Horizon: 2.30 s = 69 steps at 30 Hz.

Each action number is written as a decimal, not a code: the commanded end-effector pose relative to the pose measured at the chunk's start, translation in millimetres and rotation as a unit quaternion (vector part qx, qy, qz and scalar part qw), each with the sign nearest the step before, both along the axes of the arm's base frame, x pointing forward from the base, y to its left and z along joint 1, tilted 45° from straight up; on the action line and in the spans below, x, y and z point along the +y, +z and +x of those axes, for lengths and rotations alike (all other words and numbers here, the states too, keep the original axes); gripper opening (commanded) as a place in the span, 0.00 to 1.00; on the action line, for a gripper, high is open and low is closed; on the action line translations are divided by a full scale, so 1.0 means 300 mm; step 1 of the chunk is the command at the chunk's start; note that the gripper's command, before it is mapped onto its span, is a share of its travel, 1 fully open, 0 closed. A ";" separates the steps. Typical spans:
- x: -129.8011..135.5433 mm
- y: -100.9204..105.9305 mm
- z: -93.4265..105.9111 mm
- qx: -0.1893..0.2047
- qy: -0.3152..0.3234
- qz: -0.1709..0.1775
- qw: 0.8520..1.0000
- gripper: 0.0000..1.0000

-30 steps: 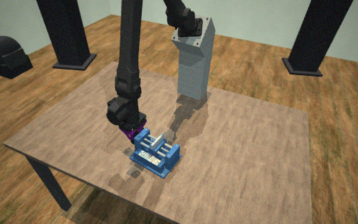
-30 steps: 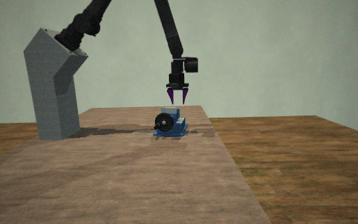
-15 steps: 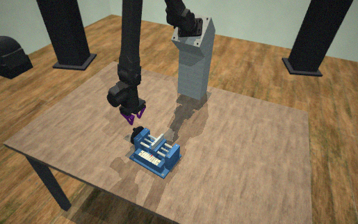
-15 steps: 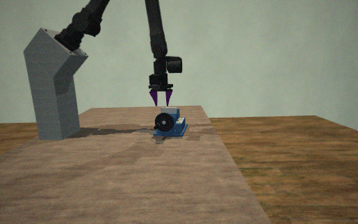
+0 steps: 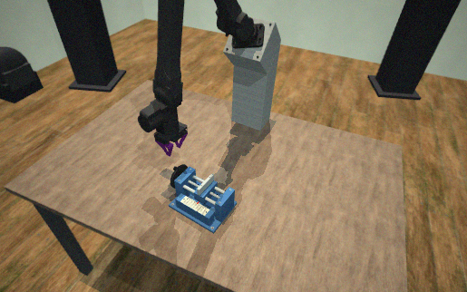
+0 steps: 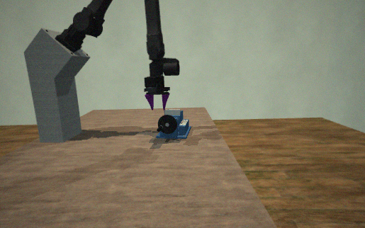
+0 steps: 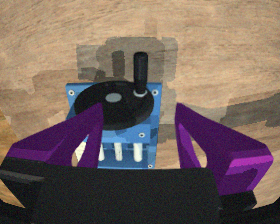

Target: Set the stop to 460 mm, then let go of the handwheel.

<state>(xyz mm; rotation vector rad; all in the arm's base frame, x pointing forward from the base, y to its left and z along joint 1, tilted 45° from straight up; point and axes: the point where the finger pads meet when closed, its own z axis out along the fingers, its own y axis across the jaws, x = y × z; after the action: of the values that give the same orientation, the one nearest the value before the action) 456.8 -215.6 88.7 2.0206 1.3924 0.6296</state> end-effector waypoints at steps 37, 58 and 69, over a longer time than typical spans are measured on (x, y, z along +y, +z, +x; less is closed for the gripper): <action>-0.044 -0.187 0.189 -0.003 0.000 0.000 1.000 0.53; -0.060 -0.232 0.229 -0.003 0.000 -0.001 1.000 0.53; -0.059 -0.234 0.227 -0.002 0.001 0.000 1.000 0.06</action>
<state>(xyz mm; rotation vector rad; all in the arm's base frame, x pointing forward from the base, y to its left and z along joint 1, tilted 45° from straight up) 522.4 -237.4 16.7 2.0225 1.3938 0.6263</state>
